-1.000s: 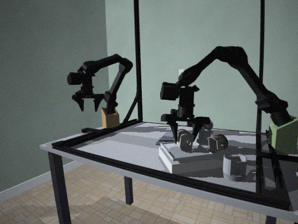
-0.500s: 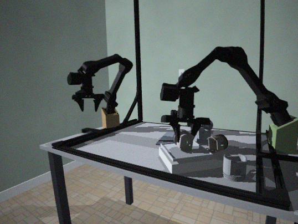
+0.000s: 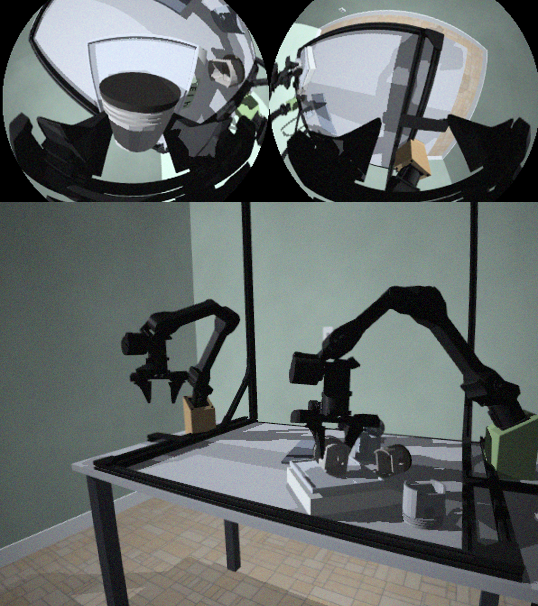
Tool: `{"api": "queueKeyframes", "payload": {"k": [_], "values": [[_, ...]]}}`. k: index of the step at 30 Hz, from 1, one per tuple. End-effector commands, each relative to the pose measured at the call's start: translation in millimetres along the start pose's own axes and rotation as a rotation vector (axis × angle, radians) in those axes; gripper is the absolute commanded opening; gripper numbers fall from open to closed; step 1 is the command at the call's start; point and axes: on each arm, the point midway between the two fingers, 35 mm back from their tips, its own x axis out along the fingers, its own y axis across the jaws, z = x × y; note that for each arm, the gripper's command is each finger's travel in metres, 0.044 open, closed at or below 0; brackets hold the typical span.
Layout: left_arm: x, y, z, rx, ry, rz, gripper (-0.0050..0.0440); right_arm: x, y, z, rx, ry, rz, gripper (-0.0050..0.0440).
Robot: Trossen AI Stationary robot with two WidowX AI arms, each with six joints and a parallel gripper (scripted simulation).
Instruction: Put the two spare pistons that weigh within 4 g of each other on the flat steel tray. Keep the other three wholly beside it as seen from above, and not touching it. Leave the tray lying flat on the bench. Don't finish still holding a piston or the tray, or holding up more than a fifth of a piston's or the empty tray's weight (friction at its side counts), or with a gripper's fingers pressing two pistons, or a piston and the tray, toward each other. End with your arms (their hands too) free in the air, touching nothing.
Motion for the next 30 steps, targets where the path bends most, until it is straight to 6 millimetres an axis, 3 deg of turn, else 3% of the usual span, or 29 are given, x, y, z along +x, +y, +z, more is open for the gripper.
{"api": "queueKeyframes", "payload": {"k": [1, 30], "values": [[-4.3, -1.4, -2.2, -0.003, 0.004, -0.008, 0.0158, 0.0, 0.4, 0.1, -0.001, -0.001, 0.003, 0.044], [-44.7, 3.9, -10.6, -0.003, 0.004, -0.008, 0.0158, 0.0, 0.4, 0.1, -0.001, -0.001, 0.003, 0.044]]}}
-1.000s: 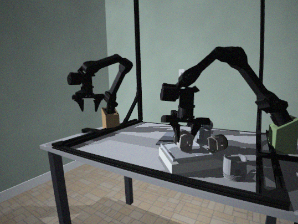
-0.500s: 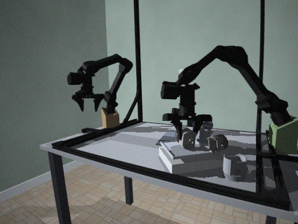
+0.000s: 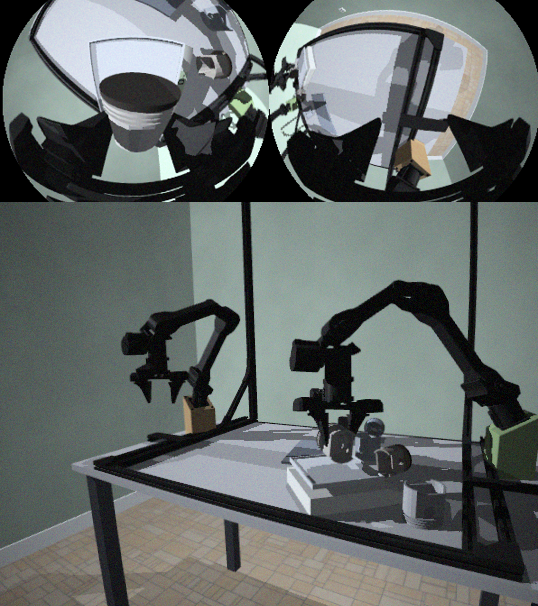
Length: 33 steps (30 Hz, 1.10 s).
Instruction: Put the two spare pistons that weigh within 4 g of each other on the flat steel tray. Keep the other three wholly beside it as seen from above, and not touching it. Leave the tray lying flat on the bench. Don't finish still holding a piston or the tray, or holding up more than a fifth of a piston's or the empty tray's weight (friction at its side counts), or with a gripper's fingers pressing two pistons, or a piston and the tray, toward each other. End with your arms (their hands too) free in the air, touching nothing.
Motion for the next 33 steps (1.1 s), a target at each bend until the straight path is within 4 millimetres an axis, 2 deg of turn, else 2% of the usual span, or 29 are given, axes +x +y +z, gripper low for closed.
{"api": "queueKeyframes", "payload": {"k": [1, 21, 33], "values": [[-17.8, 7.1, -2.5, 0.0, 0.001, 0.035, 0.0158, 0.0, 0.4, 0.1, -0.001, -0.001, 0.003, 0.044], [-47.6, 9.9, -8.6, 0.0, 0.001, 0.036, 0.0158, 0.0, 0.4, 0.1, -0.001, -0.001, 0.003, 0.044], [-50.6, 11.2, -8.3, 0.0, -0.001, 0.041, 0.0158, 0.0, 0.4, 0.1, -0.001, -0.001, 0.003, 0.044]]}}
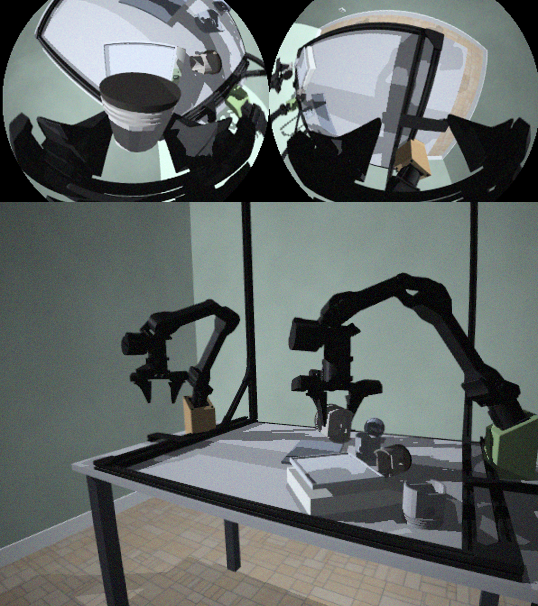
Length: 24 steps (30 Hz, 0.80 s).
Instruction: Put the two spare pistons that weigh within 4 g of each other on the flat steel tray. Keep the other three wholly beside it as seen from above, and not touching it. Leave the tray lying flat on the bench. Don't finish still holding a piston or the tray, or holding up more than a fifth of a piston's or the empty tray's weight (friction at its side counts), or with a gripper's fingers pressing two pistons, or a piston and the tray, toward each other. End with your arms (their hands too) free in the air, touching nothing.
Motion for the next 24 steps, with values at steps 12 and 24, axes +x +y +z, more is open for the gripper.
{"api": "queueKeyframes", "payload": {"k": [12, 24], "values": [[-16.5, -12.8, -1.9, -0.102, -0.006, 0.022, 0.0158, 0.0, 0.4, 0.1, -0.001, -0.001, 0.003, 0.044], [-22.3, -72.5, -5.1, -0.417, -0.025, -0.032, 0.0158, 0.0, 0.4, 0.1, -0.001, -0.001, 0.003, 0.044]]}}
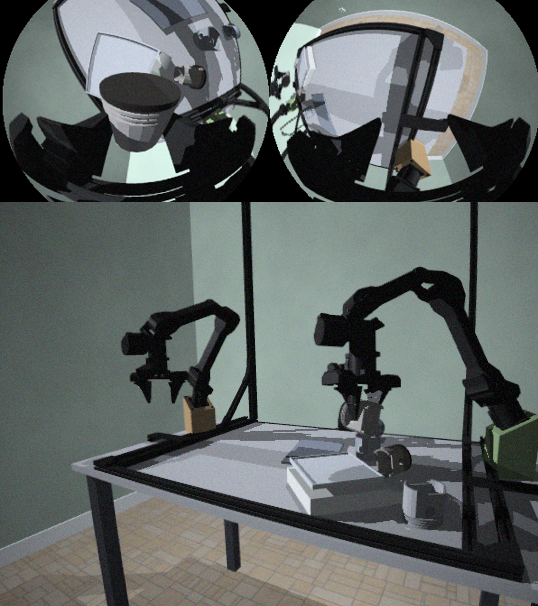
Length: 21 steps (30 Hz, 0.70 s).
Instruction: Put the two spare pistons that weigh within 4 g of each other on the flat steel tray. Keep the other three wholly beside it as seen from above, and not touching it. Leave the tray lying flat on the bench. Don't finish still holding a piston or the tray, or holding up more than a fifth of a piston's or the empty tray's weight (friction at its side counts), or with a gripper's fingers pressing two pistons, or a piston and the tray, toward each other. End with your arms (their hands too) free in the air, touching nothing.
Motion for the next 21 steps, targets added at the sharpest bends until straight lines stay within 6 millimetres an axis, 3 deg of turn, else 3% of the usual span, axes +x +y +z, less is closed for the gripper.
{"api": "queueKeyframes", "payload": {"k": [1, 3, 18, 21], "values": [[-7.0, -16.0, -7.7, -0.103, -0.01, 0.004, 0.0158, 0.0, 0.4, 0.1, -0.001, -0.001, 0.003, 0.044], [-7.0, -16.0, -7.7, -0.103, -0.01, 0.004, 0.0158, 0.0, 0.4, 0.1, -0.001, -0.001, 0.003, 0.044], [-11.6, -85.2, -36.3, -0.497, -0.029, -0.063, 0.0158, 0.0, 0.4, 0.1, -0.001, -0.001, 0.003, 0.044], [-11.9, -89.8, -38.2, -0.523, -0.03, -0.068, 0.0158, 0.0, 0.4, 0.1, -0.001, -0.001, 0.003, 0.044]]}}
